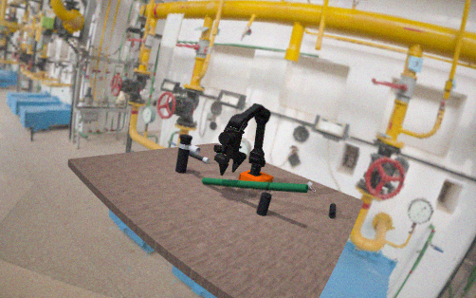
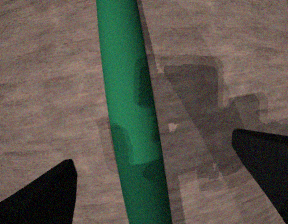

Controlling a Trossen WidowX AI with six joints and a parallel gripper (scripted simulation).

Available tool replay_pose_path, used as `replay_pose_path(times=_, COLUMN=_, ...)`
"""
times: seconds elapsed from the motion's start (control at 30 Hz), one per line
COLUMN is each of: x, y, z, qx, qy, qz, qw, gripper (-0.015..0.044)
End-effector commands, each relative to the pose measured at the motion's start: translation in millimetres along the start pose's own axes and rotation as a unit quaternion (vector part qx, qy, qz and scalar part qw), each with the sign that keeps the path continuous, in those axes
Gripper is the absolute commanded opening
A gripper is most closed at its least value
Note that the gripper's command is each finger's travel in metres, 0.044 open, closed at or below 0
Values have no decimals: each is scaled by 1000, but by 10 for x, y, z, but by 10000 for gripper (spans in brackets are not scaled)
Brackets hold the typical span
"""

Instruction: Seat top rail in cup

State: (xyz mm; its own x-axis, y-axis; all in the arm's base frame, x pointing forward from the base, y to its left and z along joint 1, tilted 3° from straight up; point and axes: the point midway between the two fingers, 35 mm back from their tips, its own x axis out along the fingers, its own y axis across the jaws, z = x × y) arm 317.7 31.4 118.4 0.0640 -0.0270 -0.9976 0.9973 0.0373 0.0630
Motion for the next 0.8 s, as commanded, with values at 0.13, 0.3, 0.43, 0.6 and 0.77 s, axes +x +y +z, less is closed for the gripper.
replay_pose_path(times=0.13, x=140, y=2, z=-5, qx=2, qy=2, qz=2, qw=1000, gripper=440)
replay_pose_path(times=0.3, x=192, y=7, z=-5, qx=2, qy=2, qz=2, qw=1000, gripper=440)
replay_pose_path(times=0.43, x=256, y=11, z=-5, qx=2, qy=2, qz=2, qw=1000, gripper=440)
replay_pose_path(times=0.6, x=339, y=15, z=-6, qx=2, qy=2, qz=2, qw=1000, gripper=440)
replay_pose_path(times=0.77, x=420, y=17, z=-6, qx=2, qy=2, qz=2, qw=1000, gripper=440)
